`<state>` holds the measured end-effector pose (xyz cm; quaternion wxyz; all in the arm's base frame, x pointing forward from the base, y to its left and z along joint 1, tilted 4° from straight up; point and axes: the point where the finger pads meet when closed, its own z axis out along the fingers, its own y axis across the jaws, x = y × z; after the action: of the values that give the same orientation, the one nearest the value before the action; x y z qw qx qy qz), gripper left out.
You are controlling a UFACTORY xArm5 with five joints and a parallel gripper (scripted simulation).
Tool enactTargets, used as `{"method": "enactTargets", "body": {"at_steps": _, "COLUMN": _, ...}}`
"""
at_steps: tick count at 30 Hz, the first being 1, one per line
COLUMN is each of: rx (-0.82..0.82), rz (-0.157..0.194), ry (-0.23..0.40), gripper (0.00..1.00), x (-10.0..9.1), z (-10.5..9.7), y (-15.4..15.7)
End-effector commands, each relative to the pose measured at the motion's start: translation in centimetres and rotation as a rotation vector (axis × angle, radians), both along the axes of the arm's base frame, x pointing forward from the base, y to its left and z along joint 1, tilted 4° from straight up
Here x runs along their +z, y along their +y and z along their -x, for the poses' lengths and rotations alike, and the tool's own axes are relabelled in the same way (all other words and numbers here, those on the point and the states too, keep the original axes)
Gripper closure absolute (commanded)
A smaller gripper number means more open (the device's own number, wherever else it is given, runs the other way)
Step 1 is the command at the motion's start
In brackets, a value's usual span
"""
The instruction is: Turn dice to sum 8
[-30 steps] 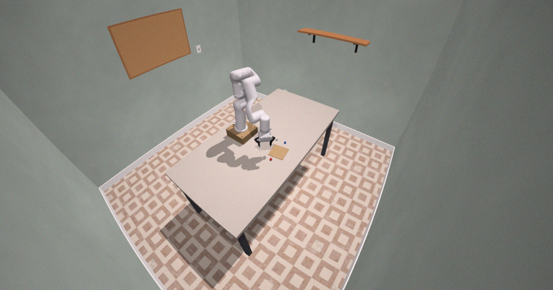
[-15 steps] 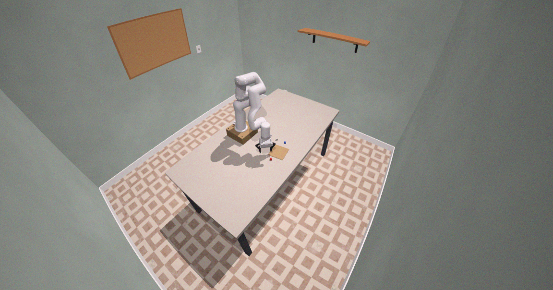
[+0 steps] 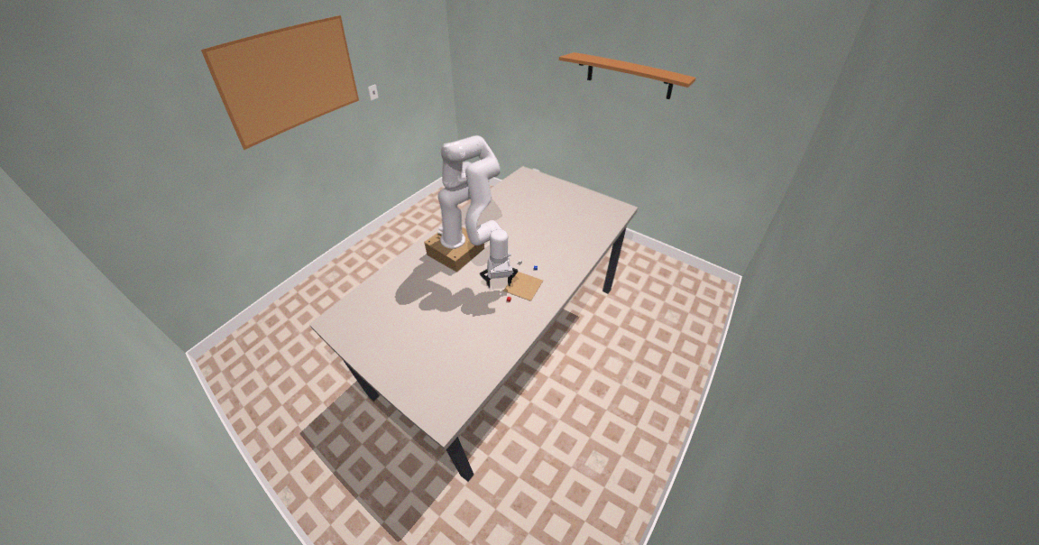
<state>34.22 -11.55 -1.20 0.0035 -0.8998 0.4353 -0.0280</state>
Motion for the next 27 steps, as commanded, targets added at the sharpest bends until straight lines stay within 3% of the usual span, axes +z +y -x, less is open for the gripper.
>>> {"method": "enactTargets", "body": {"at_steps": 1, "rx": 0.000, "rz": 0.001, "ry": -0.003, "gripper": 0.00, "x": 0.07, "z": -0.10, "y": -0.04}}
{"method": "enactTargets", "body": {"at_steps": 27, "rx": 0.000, "rz": 0.000, "ry": -0.003, "gripper": 0.00, "x": 0.08, "z": 0.11, "y": 0.66}}
